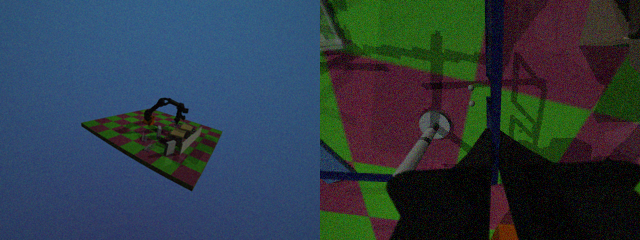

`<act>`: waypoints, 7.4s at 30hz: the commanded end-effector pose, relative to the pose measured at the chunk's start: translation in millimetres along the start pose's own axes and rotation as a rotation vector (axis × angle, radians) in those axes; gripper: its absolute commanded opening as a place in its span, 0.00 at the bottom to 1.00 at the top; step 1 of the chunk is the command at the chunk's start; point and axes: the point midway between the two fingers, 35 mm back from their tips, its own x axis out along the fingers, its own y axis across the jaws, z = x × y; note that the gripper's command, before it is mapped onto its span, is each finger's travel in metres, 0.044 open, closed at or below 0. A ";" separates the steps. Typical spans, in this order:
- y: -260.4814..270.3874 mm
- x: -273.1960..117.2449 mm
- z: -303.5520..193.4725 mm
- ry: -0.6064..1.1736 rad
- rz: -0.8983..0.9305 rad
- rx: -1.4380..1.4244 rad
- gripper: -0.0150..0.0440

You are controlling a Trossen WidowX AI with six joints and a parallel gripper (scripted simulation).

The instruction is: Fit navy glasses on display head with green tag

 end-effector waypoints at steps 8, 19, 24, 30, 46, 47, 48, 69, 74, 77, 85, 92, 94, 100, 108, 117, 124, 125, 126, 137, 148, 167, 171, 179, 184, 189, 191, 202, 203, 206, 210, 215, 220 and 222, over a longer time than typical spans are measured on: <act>-2.0 -2.2 6.9 -0.012 -0.003 0.004 0.25; -2.3 -2.3 9.3 -0.012 -0.003 0.004 0.25; -2.2 -2.2 8.2 -0.012 -0.003 0.004 0.25; -2.1 -2.2 6.2 -0.012 -0.003 0.004 0.25; -1.9 -2.1 1.8 -0.011 -0.003 0.004 0.25; -1.9 -2.1 1.4 -0.011 -0.003 0.004 0.25; -1.9 -2.1 0.9 -0.011 -0.003 0.004 0.25; -14.2 -64.7 -14.2 -0.010 -0.001 0.002 0.25; -32.9 -67.4 -26.5 -0.009 -0.002 0.001 0.25; -43.8 -68.4 -34.5 -0.009 -0.002 0.000 0.25; -71.2 -69.0 -57.8 -0.007 -0.004 -0.001 0.25; -92.9 -66.9 -80.4 -0.005 -0.006 -0.002 0.25; -98.7 -65.8 -87.1 -0.005 -0.006 -0.003 0.25; -114.8 -61.5 -108.1 -0.003 -0.008 -0.003 0.25; -118.4 -58.1 -112.9 -0.003 -0.008 -0.004 0.25; -118.1 -50.5 -111.6 -0.004 -0.007 -0.004 0.25; -118.0 -44.5 -110.7 -0.004 -0.006 -0.004 0.25; -117.9 -43.7 -110.6 -0.004 -0.006 -0.004 0.25; -117.9 -42.8 -110.5 -0.004 -0.006 -0.004 0.25; -117.8 -33.5 -109.4 -0.005 -0.005 -0.004 0.25; -117.8 -24.3 -108.6 -0.005 -0.004 -0.004 0.25; -118.1 -8.3 -108.2 -0.006 -0.005 -0.004 0.25; -118.2 -5.0 -108.2 -0.006 -0.005 -0.004 0.25; -118.4 1.6 -108.4 -0.006 -0.005 -0.004 0.25; -118.5 5.7 -108.6 -0.006 -0.006 -0.004 0.25; -118.7 9.8 -108.9 -0.006 -0.006 -0.003 0.25; -118.8 11.4 -109.0 -0.006 -0.007 -0.003 0.25; -119.2 20.3 -110.0 -0.005 -0.008 -0.003 0.25; -119.3 21.1 -110.1 -0.005 -0.008 -0.003 0.25; -119.4 23.5 -110.4 -0.005 -0.009 -0.003 0.25; -119.6 26.7 -110.9 -0.005 -0.010 -0.003 0.25; -119.9 30.7 -111.6 -0.004 -0.010 -0.003 0.25; -120.1 34.7 -112.3 -0.004 -0.011 -0.002 0.25; -120.2 36.2 -112.6 -0.004 -0.012 -0.002 0.25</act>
